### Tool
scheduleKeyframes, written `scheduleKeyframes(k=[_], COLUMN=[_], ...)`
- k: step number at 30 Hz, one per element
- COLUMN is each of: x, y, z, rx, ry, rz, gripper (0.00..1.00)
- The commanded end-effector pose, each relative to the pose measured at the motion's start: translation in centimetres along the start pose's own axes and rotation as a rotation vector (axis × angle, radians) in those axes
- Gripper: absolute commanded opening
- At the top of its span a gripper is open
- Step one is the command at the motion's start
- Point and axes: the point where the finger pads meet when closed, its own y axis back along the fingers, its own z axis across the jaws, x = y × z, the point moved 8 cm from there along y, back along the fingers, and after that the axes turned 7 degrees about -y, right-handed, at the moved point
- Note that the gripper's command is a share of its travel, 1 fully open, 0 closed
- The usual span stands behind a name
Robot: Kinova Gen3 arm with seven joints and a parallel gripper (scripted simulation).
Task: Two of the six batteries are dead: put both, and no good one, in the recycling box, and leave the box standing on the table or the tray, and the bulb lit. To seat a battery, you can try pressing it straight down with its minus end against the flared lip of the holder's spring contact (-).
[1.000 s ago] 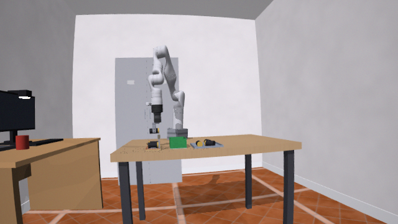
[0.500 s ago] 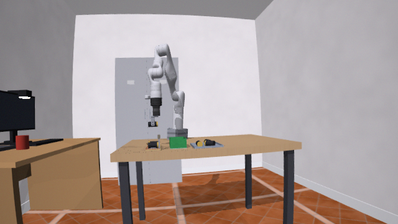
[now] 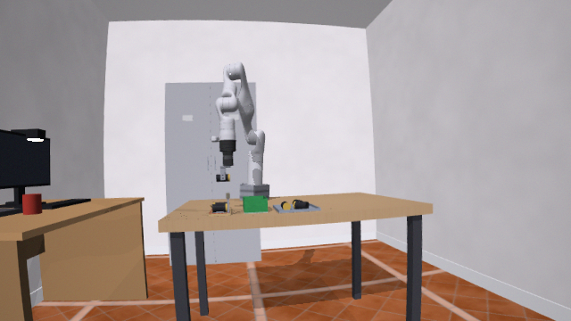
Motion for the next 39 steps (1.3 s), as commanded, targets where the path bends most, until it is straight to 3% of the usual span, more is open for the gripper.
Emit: scheduleKeyframes(k=[1, 10, 12, 27, 29, 39], x=[-1.4, -6.7, -6.7, -17.8, -17.8, -23.9], y=[0.1, 0.1, 0.1, 0.1, 0.1, 0.1], z=[-0.1, 0.2, 0.2, 0.8, 0.8, 1.1], rx=[0.002, 0.002, 0.002, 0.002, 0.002, 0.002], ry=[0.013, 0.013, 0.013, 0.013, 0.013, 0.013], rz=[0.001, 0.001, 0.001, 0.001, 0.001, 0.001], gripper=[0.57, 0.57, 0.57, 0.57, 0.57, 0.57])
